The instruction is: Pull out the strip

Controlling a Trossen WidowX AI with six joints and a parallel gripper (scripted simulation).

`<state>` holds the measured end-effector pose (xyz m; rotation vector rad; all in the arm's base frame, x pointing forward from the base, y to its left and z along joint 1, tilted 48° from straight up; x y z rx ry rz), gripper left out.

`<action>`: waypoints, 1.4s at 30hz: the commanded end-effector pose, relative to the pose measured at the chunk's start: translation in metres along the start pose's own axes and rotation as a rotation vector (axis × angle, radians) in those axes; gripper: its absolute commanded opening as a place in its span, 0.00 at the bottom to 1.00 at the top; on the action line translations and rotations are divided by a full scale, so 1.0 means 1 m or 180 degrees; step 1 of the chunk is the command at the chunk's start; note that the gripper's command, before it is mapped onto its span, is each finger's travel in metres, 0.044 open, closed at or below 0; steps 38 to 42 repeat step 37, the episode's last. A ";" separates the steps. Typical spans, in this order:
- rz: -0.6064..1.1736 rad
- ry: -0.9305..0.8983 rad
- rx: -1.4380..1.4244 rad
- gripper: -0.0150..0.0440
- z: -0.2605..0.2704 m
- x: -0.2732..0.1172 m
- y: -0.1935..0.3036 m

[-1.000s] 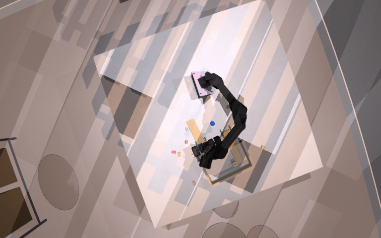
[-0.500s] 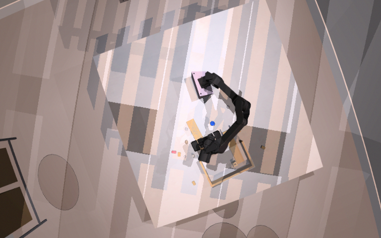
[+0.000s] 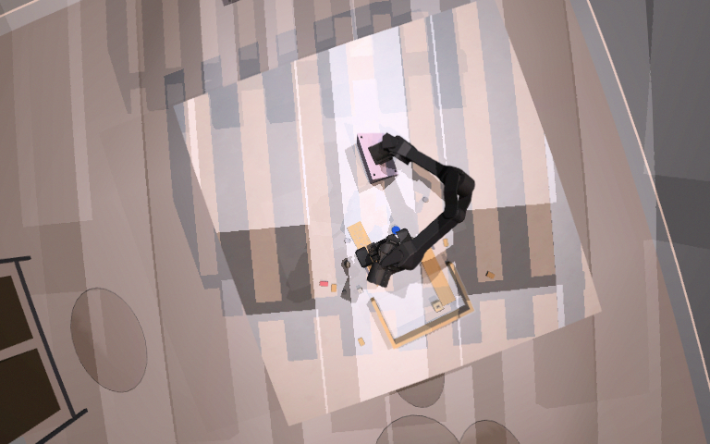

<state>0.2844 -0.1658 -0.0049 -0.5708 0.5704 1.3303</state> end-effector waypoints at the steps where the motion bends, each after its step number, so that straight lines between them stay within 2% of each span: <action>1: 0.0008 0.0003 -0.0015 0.25 0.005 0.001 0.014; 5: 0.0008 0.0003 -0.0015 0.25 0.005 -0.003 0.016; 12: 0.0010 0.0007 -0.0014 0.25 0.005 -0.035 0.016; 42: 0.0010 0.0007 -0.0014 0.25 0.005 -0.035 0.016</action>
Point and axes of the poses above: the point midway between the two fingers, 35 mm back from their tips, its own x axis out along the fingers, its own z axis across the jaws, y = z × x, the point moved 7 cm from there along -x, back along the fingers, and after that the axes turned 3 degrees about x, right-handed, at the moved point
